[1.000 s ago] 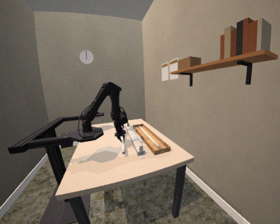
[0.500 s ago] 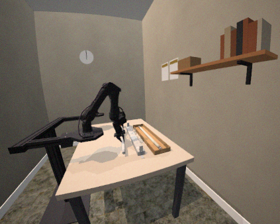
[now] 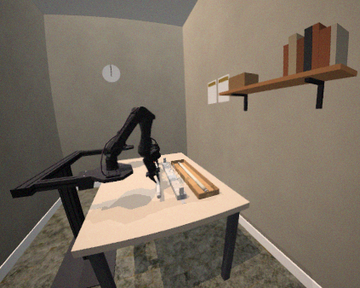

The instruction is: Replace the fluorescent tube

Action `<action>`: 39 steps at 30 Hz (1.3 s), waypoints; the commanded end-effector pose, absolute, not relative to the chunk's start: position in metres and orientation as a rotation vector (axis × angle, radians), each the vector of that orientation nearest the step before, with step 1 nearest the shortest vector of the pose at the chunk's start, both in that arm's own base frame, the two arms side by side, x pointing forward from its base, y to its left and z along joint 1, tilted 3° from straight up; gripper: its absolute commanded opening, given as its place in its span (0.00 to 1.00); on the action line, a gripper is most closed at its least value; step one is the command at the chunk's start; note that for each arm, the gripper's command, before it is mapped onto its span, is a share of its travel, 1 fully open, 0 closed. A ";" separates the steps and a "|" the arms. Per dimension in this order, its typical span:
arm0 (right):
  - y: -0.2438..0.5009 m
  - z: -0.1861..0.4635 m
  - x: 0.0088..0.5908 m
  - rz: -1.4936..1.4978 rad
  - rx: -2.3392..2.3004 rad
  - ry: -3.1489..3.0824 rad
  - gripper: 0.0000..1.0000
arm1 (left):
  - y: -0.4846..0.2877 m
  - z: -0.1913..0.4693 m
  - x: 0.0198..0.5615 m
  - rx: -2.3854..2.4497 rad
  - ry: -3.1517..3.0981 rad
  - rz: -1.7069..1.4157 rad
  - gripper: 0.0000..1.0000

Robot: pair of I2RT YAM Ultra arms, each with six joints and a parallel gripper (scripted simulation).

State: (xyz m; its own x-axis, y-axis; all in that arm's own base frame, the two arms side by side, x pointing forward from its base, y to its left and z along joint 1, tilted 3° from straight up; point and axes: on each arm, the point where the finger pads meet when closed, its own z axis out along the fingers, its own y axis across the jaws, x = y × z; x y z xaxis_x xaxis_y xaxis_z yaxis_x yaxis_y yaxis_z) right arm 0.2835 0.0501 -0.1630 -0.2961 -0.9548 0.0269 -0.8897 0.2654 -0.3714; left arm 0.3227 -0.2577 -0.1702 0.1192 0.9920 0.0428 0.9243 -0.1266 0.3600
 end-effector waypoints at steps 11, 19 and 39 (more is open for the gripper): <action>0.045 -0.164 0.281 -0.579 -1.688 2.299 0.11 | -0.256 -0.169 0.320 2.122 1.847 0.489 0.11; 0.045 -0.161 0.284 -0.615 -1.658 2.278 0.11 | -0.254 -0.170 0.321 2.096 1.838 0.515 0.11; 0.042 -0.166 0.289 -0.633 -1.642 2.274 0.11 | -0.250 -0.176 0.325 2.093 1.841 0.529 0.11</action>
State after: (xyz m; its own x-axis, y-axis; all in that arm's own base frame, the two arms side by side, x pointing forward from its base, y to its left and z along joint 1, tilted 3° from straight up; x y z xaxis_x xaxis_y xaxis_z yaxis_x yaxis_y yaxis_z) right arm 0.2851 0.0496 -0.1667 -0.2999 -0.9536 0.0247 -0.8458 0.2538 -0.4693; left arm 0.3234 -0.2575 -0.1726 0.1165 0.9922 0.0446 0.8809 -0.1240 0.4568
